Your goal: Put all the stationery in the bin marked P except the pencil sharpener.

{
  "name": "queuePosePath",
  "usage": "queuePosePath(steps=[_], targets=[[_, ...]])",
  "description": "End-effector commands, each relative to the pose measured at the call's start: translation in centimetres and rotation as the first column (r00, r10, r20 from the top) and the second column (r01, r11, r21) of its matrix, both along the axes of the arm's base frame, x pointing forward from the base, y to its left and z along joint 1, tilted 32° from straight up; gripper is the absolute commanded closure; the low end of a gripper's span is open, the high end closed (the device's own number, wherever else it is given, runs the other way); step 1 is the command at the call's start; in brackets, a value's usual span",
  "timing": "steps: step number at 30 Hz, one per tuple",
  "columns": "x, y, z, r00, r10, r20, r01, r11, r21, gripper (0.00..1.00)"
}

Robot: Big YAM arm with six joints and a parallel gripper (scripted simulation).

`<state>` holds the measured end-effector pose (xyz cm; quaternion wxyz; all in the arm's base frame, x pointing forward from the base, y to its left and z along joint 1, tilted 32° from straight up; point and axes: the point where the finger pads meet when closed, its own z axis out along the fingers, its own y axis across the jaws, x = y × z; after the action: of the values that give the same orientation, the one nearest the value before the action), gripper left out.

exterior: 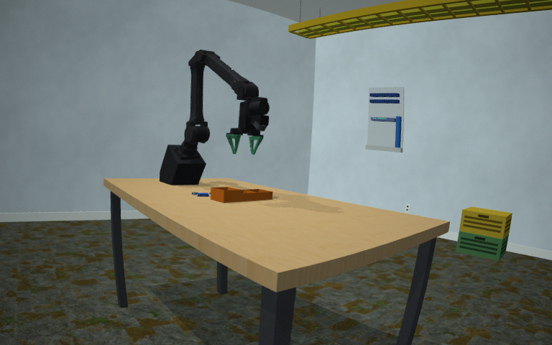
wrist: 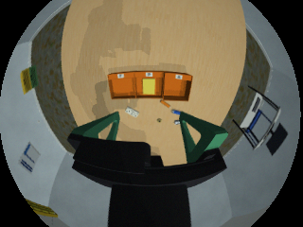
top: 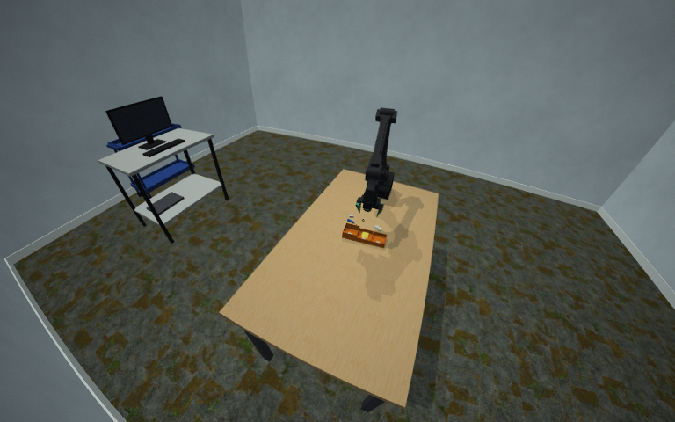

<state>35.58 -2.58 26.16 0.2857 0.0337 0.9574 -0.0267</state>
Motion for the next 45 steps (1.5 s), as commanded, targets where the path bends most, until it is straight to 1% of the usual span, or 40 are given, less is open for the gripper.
queuePosePath(steps=[1, 2, 3, 4, 5, 10, 11, 12, 13, 14, 15, 19, 20, 21, 23, 24, 45], targets=[[-0.1, 0.6, 3.9, 0.998, -0.001, 0.057, 0.001, 1.0, 0.005, 0.0], [-0.1, 0.6, 3.9, 0.998, -0.001, 0.057, 0.001, 1.0, 0.005, 0.0], [0.0, 0.6, 2.6, 1.0, -0.001, 0.016, 0.001, 1.0, 0.006, 0.0], [-0.4, 0.7, 4.3, 0.999, 0.0, 0.049, 0.0, 1.0, 0.006, 0.0], [-0.8, 0.7, 4.9, 0.998, 0.0, 0.058, 0.0, 1.0, 0.006, 0.0], [-2.0, 0.8, 6.6, 0.998, -0.001, 0.059, 0.001, 1.0, 0.005, 0.0], [-2.0, 0.8, 6.7, 0.998, -0.001, 0.059, 0.001, 1.0, 0.005, 0.0], [-2.0, 0.8, 6.7, 0.998, -0.001, 0.059, 0.001, 1.0, 0.005, 0.0], [-1.6, 0.8, 6.0, 0.999, -0.001, 0.038, 0.001, 1.0, 0.006, 0.0], [-1.8, 0.8, 4.1, 1.0, -0.001, -0.004, 0.001, 1.0, 0.008, 0.0], [-2.3, 0.9, 2.7, 1.0, 0.0, -0.031, 0.0, 1.0, 0.009, 0.0], [-2.2, 0.9, 2.8, 1.0, 0.0, -0.027, 0.0, 1.0, 0.009, 0.0], [-1.6, 0.9, 6.0, 0.999, 0.0, 0.04, 0.0, 1.0, 0.008, 0.0], [-1.6, 0.9, 6.1, 0.999, 0.0, 0.044, 0.0, 1.0, 0.008, 0.0], [-1.6, 0.9, 6.1, 0.999, 0.0, 0.042, 0.0, 1.0, 0.008, 0.0], [-1.8, 0.5, 4.9, 1.0, -0.002, 0.026, 0.001, 1.0, 0.002, 0.0], [-1.8, 0.5, 4.8, 1.0, -0.002, 0.026, 0.001, 1.0, 0.002, 0.0]])
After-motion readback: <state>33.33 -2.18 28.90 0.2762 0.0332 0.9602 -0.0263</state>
